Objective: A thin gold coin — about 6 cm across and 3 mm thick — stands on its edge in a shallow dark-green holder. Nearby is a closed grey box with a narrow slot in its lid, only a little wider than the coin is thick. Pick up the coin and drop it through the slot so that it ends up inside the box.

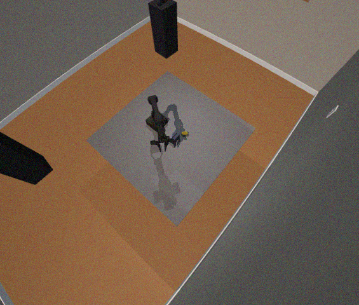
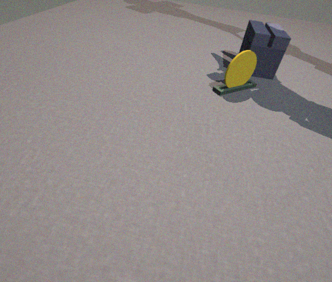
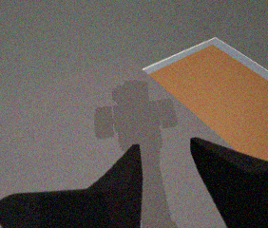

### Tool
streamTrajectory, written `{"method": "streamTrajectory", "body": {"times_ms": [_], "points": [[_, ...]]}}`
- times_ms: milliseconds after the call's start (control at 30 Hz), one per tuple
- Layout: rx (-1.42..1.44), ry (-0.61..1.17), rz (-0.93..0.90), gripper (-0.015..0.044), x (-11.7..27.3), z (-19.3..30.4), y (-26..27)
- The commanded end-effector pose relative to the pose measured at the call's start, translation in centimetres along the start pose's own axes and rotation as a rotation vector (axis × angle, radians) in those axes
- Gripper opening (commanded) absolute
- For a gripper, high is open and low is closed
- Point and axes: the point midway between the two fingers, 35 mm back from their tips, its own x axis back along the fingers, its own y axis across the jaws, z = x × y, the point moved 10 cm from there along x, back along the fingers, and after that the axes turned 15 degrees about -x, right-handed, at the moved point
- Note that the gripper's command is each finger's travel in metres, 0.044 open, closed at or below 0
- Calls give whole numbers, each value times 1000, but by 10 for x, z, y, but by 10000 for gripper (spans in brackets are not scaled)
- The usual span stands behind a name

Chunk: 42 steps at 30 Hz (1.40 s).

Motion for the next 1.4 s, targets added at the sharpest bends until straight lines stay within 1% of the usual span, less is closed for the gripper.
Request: {"method": "streamTrajectory", "body": {"times_ms": [0,167,333,533,700,933,1100,1267,1367], "points": [[145,141,-98,161,-6,31,43],[352,307,-233,161,2,73,98],[575,471,-363,161,19,120,146],[870,673,-511,161,53,183,191],[1101,826,-605,161,86,230,212],[1108,832,-608,161,90,236,214],[1108,832,-608,161,72,263,215],[1109,832,-609,161,71,265,215],[1109,832,-609,161,66,277,217]]}}
